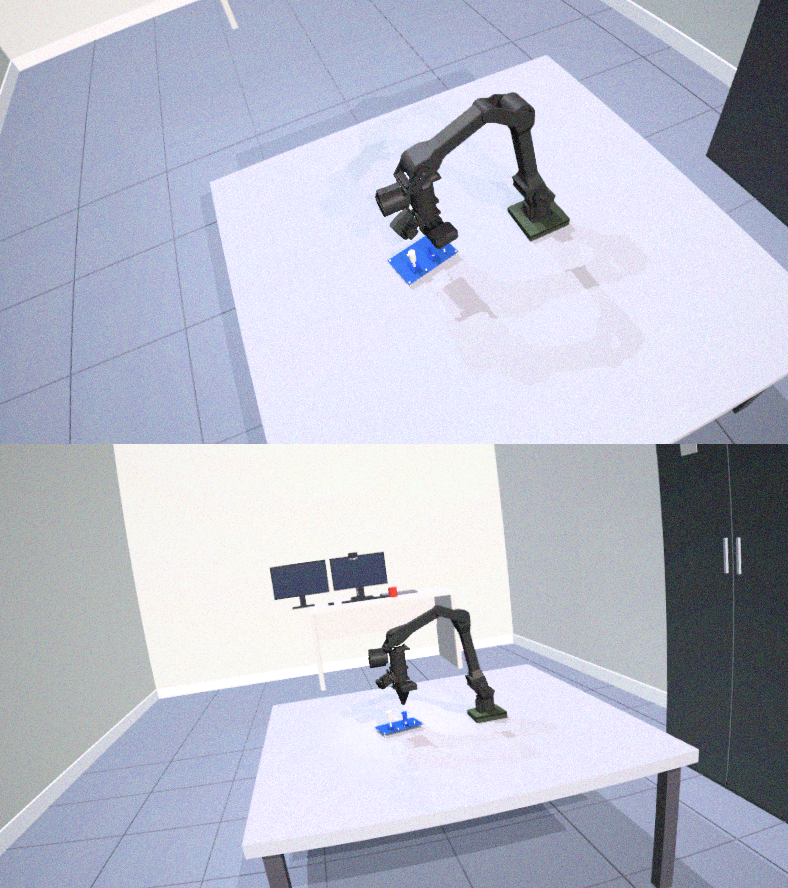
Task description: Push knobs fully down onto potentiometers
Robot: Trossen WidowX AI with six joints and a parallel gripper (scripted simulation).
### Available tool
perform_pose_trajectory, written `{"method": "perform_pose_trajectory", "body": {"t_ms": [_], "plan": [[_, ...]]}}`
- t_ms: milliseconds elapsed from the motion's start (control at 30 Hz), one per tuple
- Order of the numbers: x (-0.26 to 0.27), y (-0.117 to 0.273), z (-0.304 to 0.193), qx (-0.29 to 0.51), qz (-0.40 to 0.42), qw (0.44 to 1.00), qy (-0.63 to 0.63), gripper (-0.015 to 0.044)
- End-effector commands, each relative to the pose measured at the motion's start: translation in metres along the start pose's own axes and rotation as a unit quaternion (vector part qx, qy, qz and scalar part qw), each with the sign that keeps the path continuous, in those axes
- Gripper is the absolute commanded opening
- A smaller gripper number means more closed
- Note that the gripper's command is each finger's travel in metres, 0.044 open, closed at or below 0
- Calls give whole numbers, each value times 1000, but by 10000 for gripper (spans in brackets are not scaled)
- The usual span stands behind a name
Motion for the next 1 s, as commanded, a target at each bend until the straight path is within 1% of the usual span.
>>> {"method": "perform_pose_trajectory", "body": {"t_ms": [0,467,967], "plan": [[1,-3,0,0,2,1000,3,0],[1,-23,0,0,2,1000,3,0],[1,-24,0,0,2,1000,3,0]]}}
Point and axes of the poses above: the point midway between the two fingers, 35 mm back from their tips, its own y axis back along the fingers, its own x axis across the jaws, z = x × y, the point moved 3 cm from there along y, back along the fingers, and after that the axes turned 2 degrees about -y, right-handed, at the moved point
